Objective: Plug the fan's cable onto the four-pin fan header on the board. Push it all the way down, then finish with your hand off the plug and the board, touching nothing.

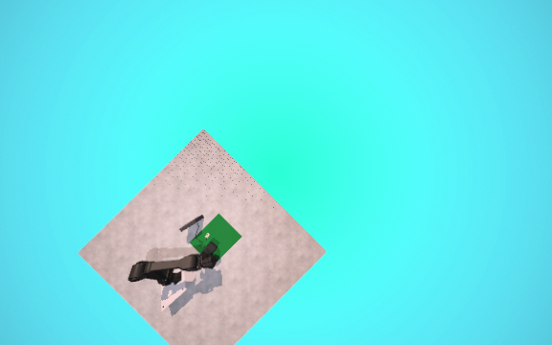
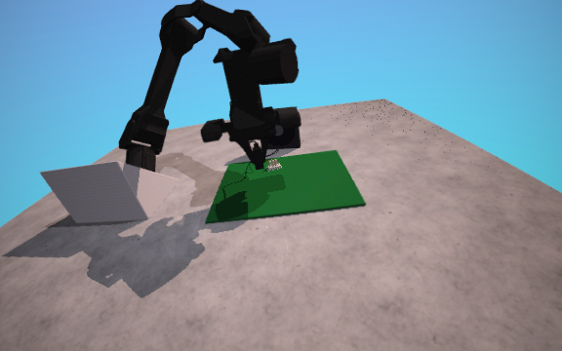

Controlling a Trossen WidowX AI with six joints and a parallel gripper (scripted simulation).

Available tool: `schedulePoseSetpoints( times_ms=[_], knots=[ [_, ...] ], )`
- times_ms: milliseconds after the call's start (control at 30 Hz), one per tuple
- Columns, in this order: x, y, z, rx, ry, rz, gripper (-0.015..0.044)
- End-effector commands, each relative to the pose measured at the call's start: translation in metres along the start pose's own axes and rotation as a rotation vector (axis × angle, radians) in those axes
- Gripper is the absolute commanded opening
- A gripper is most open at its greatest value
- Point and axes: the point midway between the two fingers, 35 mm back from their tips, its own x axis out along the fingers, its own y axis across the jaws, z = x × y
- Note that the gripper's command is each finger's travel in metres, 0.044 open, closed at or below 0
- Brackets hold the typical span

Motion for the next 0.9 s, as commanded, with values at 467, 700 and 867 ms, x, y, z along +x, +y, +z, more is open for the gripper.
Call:
schedulePoseSetpoints(
  times_ms=[467, 700, 867],
  knots=[
    [-0.001, 0.015, -0.03, -0.628, -0.001, 0.007, 0.0],
    [-0.001, 0.02, -0.042, -0.87, -0.001, 0.007, 0.0],
    [-0.001, 0.023, -0.051, -1.043, -0.001, 0.008, 0.0]
  ],
)
